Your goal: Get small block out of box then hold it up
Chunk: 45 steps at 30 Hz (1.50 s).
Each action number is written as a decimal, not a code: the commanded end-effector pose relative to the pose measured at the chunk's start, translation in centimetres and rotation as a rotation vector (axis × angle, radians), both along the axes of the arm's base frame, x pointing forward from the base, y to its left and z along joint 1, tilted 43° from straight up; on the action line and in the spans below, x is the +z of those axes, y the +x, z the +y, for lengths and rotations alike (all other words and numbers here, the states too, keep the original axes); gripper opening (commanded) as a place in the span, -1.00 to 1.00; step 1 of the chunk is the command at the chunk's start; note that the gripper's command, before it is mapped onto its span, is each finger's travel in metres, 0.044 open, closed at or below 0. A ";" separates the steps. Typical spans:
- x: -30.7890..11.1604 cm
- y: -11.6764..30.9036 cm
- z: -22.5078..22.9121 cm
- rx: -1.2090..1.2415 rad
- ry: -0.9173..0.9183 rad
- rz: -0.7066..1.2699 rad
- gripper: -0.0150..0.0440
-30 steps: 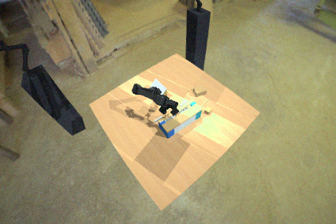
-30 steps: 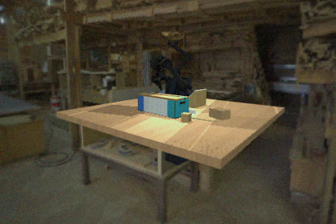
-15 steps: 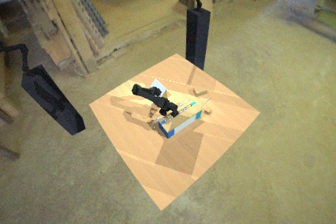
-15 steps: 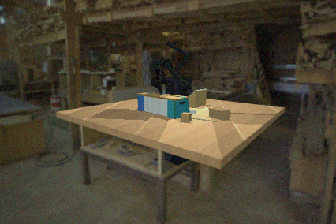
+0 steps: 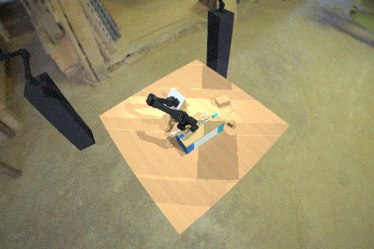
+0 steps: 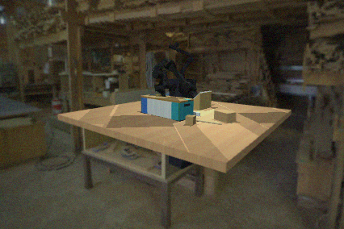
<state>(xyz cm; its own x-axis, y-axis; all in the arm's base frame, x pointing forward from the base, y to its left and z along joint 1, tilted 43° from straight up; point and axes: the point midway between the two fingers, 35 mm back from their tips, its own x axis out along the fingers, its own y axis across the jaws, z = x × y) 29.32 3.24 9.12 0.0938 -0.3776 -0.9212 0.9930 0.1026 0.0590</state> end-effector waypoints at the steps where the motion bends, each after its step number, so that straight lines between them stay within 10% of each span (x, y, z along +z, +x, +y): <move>1: -0.4 -0.1 -0.6 0.002 -0.003 -0.003 0.86; 45: -5.9 -0.4 2.9 0.001 0.000 0.002 0.86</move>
